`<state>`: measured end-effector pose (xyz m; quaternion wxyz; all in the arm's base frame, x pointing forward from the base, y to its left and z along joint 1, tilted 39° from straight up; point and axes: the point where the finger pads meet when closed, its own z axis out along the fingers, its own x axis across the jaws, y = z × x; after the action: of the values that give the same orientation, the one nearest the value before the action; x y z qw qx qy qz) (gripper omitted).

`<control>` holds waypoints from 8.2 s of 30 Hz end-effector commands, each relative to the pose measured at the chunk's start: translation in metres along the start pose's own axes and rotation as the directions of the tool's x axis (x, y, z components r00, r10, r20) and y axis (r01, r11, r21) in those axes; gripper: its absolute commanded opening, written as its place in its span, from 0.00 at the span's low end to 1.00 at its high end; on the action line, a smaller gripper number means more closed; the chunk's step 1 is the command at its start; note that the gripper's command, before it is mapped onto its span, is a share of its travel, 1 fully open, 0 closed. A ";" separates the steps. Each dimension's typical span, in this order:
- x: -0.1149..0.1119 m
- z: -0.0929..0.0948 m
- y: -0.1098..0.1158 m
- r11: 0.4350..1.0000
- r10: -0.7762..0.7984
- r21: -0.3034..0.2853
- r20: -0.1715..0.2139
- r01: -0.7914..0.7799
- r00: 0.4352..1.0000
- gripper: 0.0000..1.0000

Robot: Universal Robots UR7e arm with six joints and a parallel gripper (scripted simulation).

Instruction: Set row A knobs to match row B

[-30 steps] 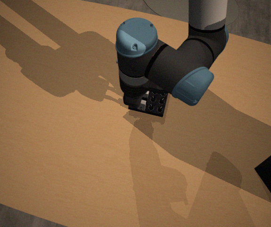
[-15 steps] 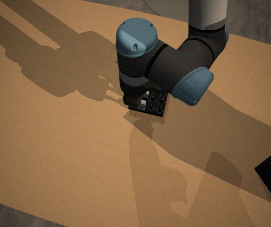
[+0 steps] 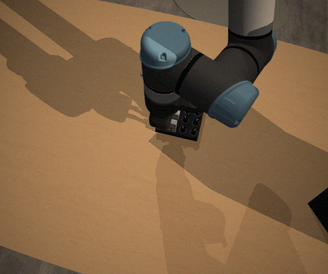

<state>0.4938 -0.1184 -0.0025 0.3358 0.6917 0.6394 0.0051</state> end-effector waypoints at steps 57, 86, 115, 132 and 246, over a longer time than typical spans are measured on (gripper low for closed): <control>0.000 0.000 0.000 0.997 -0.071 -0.001 0.000 0.071 0.997 0.30; 0.000 0.000 0.000 0.892 -0.451 -0.001 0.001 0.451 0.892 0.30; 0.000 0.000 0.000 0.518 -0.855 -0.001 0.001 0.855 0.518 0.30; 0.000 0.000 0.000 0.241 -0.970 0.000 0.001 0.970 0.241 0.30; 0.000 -0.038 0.000 -0.087 -0.996 0.000 0.001 0.996 -0.087 0.46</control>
<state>0.4773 -0.1011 0.0270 0.2309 -0.0042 0.9418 -0.2442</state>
